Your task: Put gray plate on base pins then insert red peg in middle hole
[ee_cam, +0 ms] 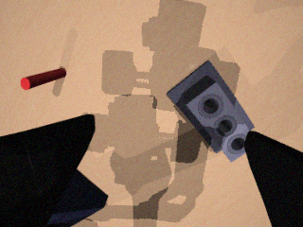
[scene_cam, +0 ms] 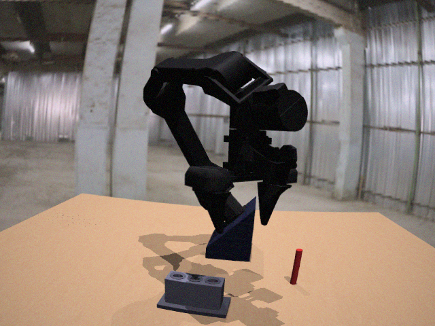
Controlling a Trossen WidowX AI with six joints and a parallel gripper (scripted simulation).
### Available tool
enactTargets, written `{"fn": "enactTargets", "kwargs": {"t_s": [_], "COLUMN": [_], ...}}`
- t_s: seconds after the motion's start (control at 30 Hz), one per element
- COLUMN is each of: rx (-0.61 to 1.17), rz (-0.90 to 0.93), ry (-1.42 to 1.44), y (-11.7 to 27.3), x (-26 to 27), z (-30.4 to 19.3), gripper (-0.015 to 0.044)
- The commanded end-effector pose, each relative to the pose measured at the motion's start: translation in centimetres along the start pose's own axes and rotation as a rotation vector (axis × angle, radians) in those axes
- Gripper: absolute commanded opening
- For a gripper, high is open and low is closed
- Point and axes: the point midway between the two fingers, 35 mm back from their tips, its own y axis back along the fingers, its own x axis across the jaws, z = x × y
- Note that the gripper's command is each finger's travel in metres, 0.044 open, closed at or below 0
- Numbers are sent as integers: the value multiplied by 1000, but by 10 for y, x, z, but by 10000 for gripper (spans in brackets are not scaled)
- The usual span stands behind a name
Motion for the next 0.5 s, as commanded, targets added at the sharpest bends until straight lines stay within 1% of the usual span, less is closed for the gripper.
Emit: {"fn": "enactTargets", "kwargs": {"t_s": [0.0, 0.47], "rx": [11, 19], "rz": [9, -3], "ry": [-655, -1264], "y": [-3, -8], "x": [70, 124], "z": [9, 6], "gripper": [440, 440]}}
